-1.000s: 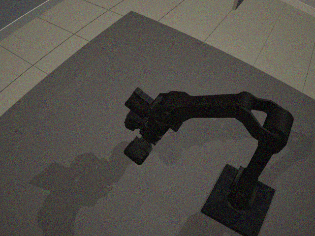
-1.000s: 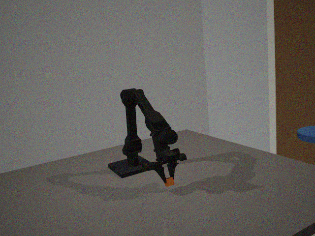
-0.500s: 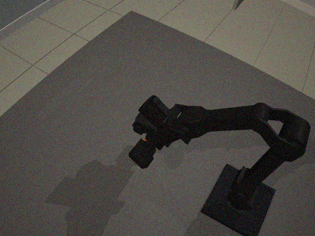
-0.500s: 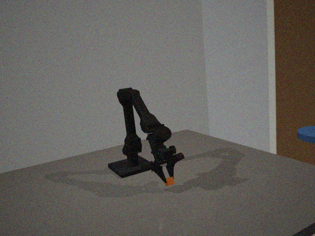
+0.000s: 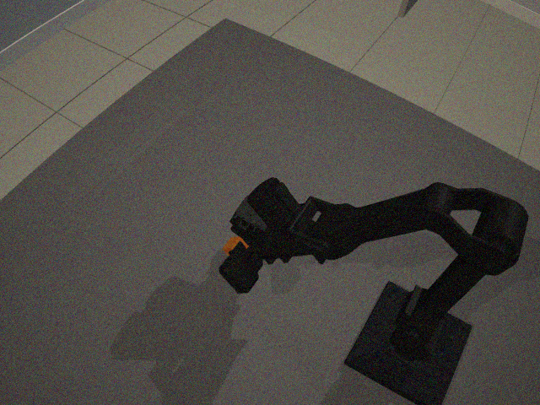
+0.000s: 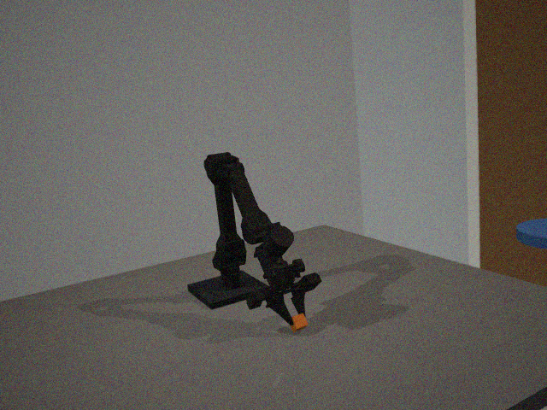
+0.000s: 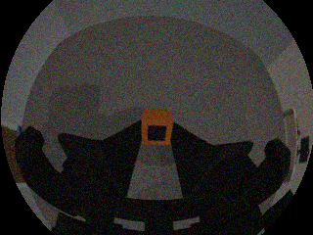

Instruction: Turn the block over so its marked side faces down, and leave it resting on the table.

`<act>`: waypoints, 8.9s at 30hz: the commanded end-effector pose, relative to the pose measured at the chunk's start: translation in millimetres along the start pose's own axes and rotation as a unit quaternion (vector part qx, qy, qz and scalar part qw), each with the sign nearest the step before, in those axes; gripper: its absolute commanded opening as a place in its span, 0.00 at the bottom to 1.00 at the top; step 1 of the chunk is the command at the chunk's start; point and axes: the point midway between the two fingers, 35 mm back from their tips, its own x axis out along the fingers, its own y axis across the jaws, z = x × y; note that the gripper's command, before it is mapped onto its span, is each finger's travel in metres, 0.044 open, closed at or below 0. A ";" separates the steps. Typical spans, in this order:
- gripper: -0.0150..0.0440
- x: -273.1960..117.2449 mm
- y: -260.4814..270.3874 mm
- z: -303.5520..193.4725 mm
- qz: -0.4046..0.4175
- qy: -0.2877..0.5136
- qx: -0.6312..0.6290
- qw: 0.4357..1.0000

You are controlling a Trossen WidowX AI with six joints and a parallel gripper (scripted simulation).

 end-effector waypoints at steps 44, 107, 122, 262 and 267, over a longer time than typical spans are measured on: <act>0.39 -0.9 -1.2 -20.2 -0.002 -0.190 -0.004 0.982; 1.00 -65.1 -0.7 8.5 -0.003 0.060 -0.004 0.998; 1.00 -64.8 -0.4 18.3 -0.003 0.106 -0.004 0.994; 0.25 5.1 0.1 10.1 -0.003 0.028 -0.004 1.000; 0.25 13.9 0.1 7.6 -0.003 -0.010 -0.004 1.000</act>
